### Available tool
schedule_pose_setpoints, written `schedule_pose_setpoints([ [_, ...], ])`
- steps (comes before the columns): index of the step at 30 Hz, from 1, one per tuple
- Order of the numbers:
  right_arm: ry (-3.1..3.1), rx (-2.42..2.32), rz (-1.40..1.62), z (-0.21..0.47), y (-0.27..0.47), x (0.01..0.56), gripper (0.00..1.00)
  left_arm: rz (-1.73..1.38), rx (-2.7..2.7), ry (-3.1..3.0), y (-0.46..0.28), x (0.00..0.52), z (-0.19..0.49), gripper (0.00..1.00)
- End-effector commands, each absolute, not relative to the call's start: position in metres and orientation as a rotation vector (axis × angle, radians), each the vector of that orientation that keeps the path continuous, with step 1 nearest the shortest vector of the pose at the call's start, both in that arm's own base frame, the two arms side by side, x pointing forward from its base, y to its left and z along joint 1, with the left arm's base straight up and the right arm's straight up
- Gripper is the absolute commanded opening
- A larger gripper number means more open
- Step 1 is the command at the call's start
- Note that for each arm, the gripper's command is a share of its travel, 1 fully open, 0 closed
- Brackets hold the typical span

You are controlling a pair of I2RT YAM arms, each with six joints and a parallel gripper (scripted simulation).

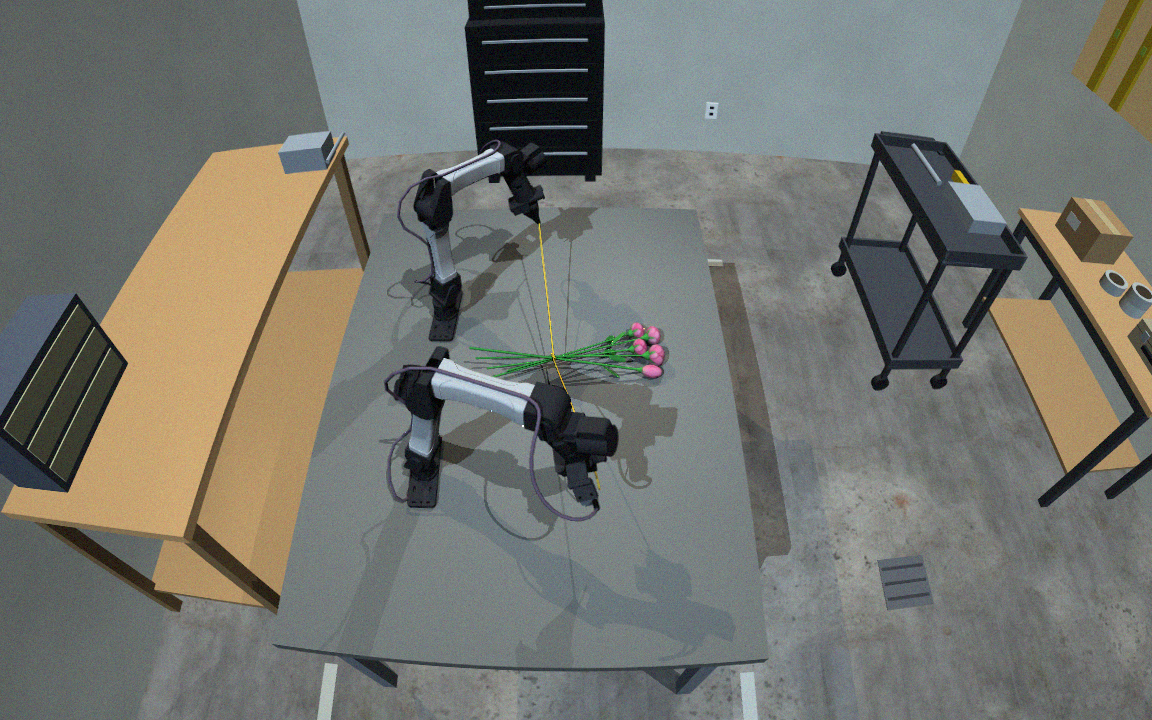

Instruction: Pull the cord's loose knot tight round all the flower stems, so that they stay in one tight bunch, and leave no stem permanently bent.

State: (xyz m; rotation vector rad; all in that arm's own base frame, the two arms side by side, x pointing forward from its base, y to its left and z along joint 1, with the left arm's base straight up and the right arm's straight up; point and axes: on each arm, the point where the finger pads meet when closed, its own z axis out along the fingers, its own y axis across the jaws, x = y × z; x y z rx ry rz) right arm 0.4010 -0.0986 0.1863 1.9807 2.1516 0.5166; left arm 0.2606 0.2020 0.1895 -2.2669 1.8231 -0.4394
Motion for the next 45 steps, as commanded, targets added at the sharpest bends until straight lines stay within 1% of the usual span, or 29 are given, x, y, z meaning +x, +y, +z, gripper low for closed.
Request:
schedule_pose_setpoints([
  [1, 2.035, 1.833, 0.563, 0.181, -0.11, 0.424, 0.0, -0.405, -2.117, 1.747, 0.224, 0.276, 0.179, 0.0],
  [5, 2.042, 1.841, 0.559, 0.14, -0.111, 0.425, 0.0, -0.405, -2.124, 1.75, 0.224, 0.276, 0.14, 0.0],
  [7, 2.042, 1.841, 0.559, 0.14, -0.111, 0.425, 0.0, -0.405, -2.124, 1.75, 0.224, 0.276, 0.14, 0.0],
  [14, 2.061, 1.867, 0.553, 0.072, -0.109, 0.424, 0.0, -0.407, -2.141, 1.765, 0.223, 0.276, 0.077, 0.0],
  [20, 2.061, 1.867, 0.553, 0.038, -0.109, 0.423, 0.0, -0.407, -2.142, 1.764, 0.223, 0.276, 0.043, 0.0],
  [28, 2.06, 1.864, 0.553, 0.026, -0.11, 0.423, 0.0, -0.407, -2.143, 1.764, 0.223, 0.275, 0.031, 0.0],
  [45, 2.054, 1.855, 0.557, 0.03, -0.11, 0.425, 0.0, -0.407, -2.128, 1.756, 0.226, 0.278, 0.036, 0.0],
])
